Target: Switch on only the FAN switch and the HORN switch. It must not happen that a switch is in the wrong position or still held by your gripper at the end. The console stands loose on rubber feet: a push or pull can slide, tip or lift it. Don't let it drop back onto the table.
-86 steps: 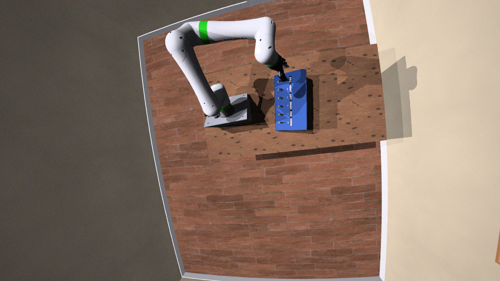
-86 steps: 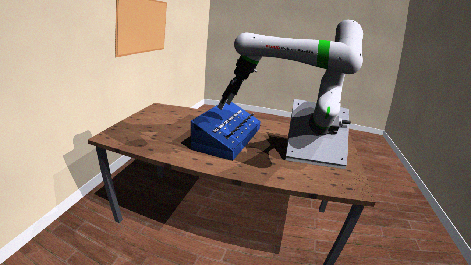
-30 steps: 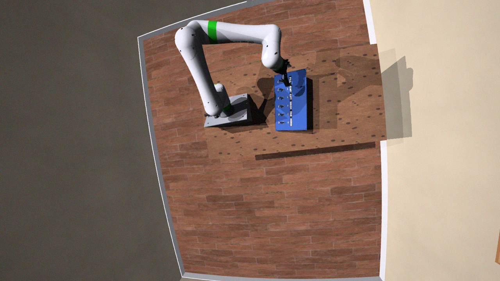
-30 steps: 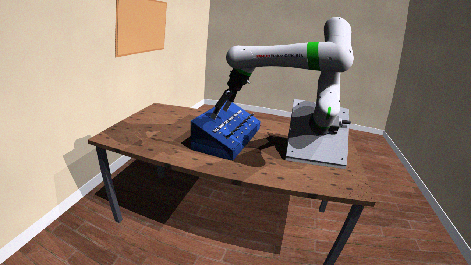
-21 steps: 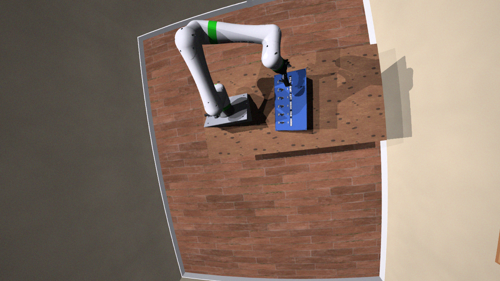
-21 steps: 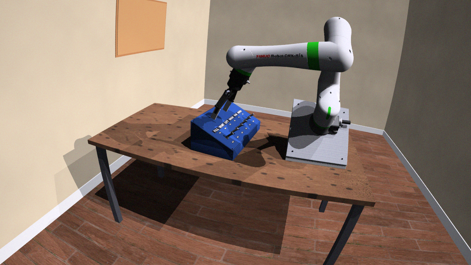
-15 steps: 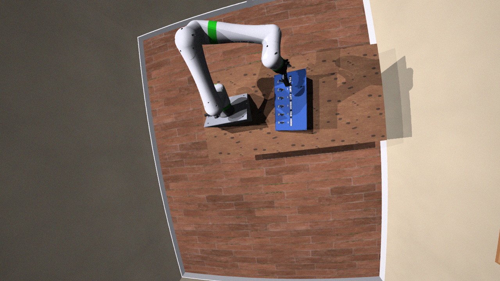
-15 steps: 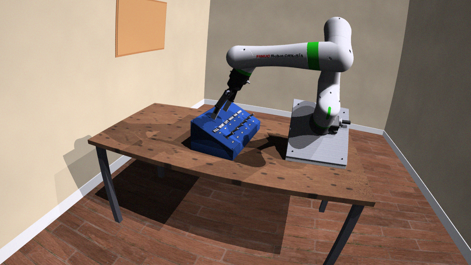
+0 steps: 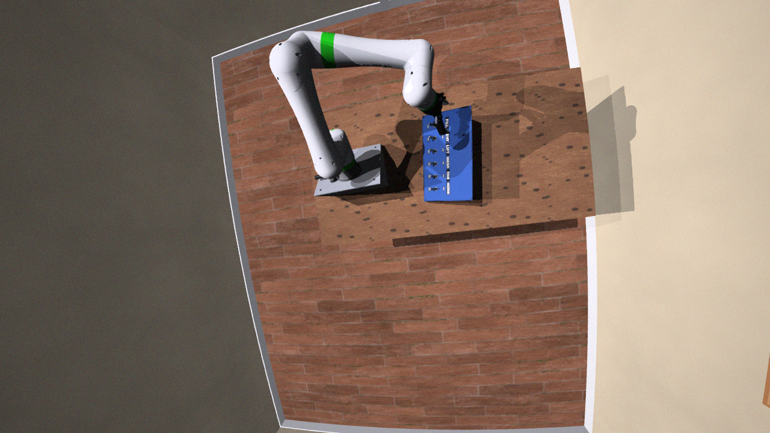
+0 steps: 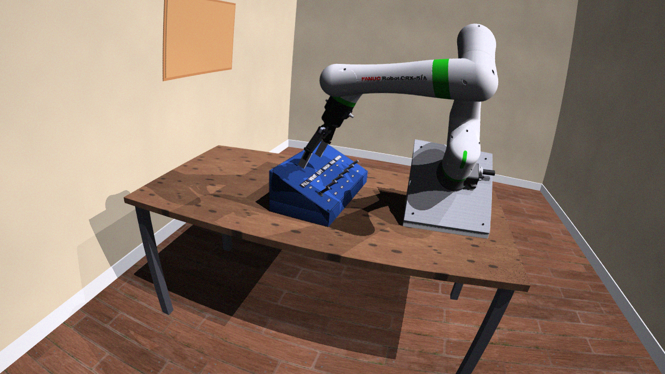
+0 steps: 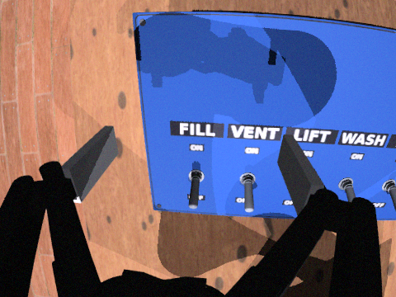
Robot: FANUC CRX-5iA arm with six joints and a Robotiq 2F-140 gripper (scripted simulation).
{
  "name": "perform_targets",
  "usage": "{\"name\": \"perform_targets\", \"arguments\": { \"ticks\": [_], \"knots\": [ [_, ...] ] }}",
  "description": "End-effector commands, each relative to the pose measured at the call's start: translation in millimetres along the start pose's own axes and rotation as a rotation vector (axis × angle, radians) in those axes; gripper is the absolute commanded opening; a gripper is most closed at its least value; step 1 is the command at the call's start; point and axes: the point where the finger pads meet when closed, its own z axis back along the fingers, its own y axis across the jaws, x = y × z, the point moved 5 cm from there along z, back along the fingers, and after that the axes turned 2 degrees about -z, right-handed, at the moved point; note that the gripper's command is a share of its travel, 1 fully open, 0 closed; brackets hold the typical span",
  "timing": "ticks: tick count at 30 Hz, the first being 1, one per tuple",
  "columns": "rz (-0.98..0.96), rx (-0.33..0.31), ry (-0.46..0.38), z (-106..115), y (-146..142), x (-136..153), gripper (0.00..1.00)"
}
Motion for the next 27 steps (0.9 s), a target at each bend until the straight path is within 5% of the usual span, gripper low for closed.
{"name": "perform_targets", "arguments": {
  "ticks": [1,27],
  "knots": [
    [0.0,0.0,0.0,0,8,-1,1.0],
    [0.0,0.0,0.0,0,65,-3,1.0]
  ]
}}
